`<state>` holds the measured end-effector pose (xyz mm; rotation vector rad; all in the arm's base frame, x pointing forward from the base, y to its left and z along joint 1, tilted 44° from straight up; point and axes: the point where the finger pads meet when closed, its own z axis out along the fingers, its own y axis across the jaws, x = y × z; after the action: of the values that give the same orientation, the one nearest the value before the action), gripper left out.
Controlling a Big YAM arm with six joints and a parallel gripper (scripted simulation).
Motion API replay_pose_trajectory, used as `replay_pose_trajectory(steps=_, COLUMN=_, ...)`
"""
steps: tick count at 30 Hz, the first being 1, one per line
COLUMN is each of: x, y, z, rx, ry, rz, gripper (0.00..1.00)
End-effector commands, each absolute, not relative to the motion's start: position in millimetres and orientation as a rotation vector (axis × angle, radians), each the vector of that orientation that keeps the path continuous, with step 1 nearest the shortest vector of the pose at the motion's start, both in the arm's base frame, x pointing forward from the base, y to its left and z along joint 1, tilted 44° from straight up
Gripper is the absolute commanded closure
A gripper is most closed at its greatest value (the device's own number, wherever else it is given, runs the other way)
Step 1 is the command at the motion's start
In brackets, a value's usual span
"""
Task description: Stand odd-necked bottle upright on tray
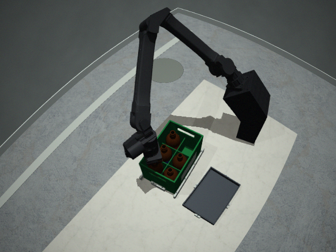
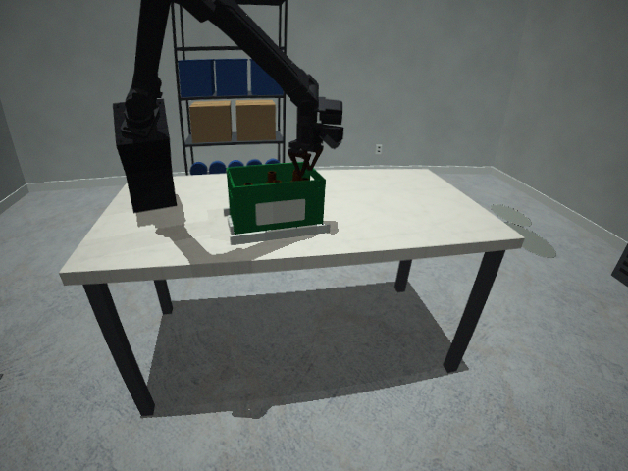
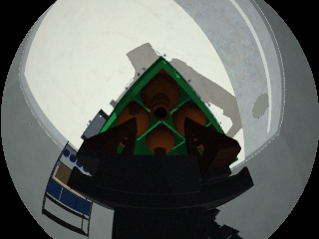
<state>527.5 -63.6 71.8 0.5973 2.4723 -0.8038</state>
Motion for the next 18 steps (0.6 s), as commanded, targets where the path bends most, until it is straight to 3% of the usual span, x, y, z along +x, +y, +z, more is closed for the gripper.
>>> replay_pose_trajectory(steps=1, x=530.7, y=-67.2, z=74.8, rx=0.595, ry=2.467, rz=-0.797, gripper=0.39)
replay_pose_trajectory(steps=18, x=530.5, y=-70.1, z=69.5, rx=0.594, ry=2.468, rz=-0.798, gripper=0.39)
